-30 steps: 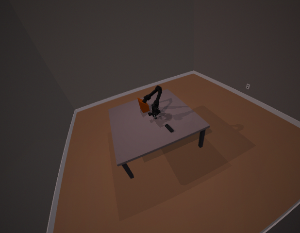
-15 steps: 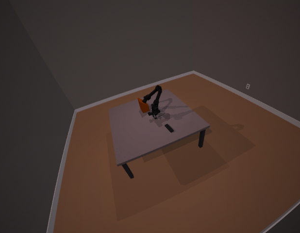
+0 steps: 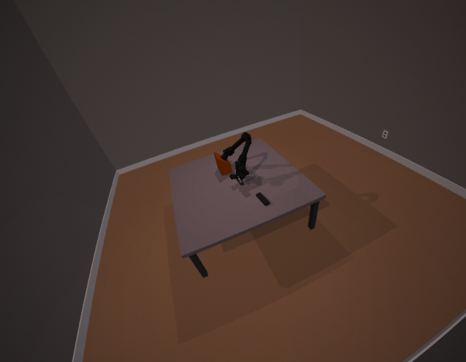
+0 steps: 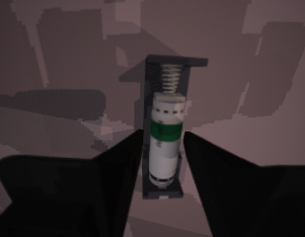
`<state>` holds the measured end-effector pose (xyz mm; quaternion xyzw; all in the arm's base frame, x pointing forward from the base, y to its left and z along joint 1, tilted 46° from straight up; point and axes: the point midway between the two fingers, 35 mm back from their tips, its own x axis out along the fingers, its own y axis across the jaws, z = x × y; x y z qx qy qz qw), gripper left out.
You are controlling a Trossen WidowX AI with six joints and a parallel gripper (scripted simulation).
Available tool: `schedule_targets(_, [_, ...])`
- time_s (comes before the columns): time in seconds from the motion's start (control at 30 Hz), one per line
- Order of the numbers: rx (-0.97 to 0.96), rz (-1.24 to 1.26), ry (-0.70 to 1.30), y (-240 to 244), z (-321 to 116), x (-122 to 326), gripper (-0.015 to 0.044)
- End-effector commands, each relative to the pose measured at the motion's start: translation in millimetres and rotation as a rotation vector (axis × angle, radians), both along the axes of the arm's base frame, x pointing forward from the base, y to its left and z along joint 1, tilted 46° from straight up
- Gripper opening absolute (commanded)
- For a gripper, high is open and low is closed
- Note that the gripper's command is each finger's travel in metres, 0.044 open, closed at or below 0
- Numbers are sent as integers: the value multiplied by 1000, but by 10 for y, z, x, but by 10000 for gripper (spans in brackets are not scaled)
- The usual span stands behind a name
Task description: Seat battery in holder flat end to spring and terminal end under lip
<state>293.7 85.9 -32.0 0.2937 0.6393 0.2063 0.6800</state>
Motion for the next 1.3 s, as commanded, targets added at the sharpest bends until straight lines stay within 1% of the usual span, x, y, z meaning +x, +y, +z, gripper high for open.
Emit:
schedule_targets(0.0, [0, 0, 0, -23, 21, -3, 175])
schedule_targets(0.23, [0, 1, -2, -106, 100, -11, 175])
schedule_targets(0.33, [-5, -2, 3, -184, 149, -17, 253])
schedule_targets(0.57, [-5, 1, -1, -605, 561, -84, 437])
schedule_targets(1.27, [-4, 1, -2, -652, 592, -91, 440])
